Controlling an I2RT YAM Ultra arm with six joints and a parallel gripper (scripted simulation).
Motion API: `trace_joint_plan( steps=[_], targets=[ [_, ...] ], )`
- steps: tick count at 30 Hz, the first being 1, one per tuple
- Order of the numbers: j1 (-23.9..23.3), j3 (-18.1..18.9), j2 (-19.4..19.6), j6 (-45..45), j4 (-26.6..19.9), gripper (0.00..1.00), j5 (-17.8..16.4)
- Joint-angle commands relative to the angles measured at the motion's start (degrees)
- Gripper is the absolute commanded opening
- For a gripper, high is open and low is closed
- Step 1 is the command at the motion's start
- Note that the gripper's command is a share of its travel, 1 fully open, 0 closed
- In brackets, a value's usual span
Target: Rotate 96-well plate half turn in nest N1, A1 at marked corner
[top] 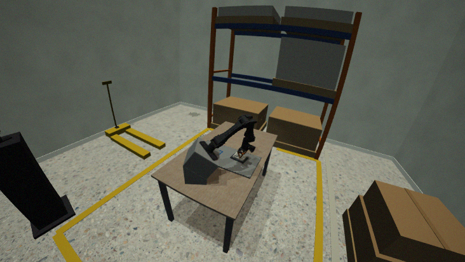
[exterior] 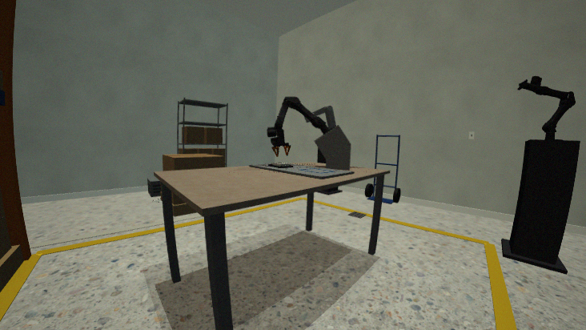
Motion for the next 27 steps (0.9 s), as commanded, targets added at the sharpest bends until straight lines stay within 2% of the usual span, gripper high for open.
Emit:
trace_joint_plan(
  steps=[1,2,5,7,14,27],
  targets=[
    [2.9,0.0,-0.7,4.3,1.9,1.0,2.7],
    [3.7,-0.4,-0.7,5.3,2.8,1.0,3.3],
    [5.9,1.6,0.7,7.4,1.4,1.0,4.2],
    [7.7,-0.4,0.1,9.5,5.0,1.0,5.7],
    [11.0,3.0,2.3,12.9,2.4,1.0,7.1],
    [11.0,3.0,2.3,12.9,2.4,1.0,7.1]
  ],
)
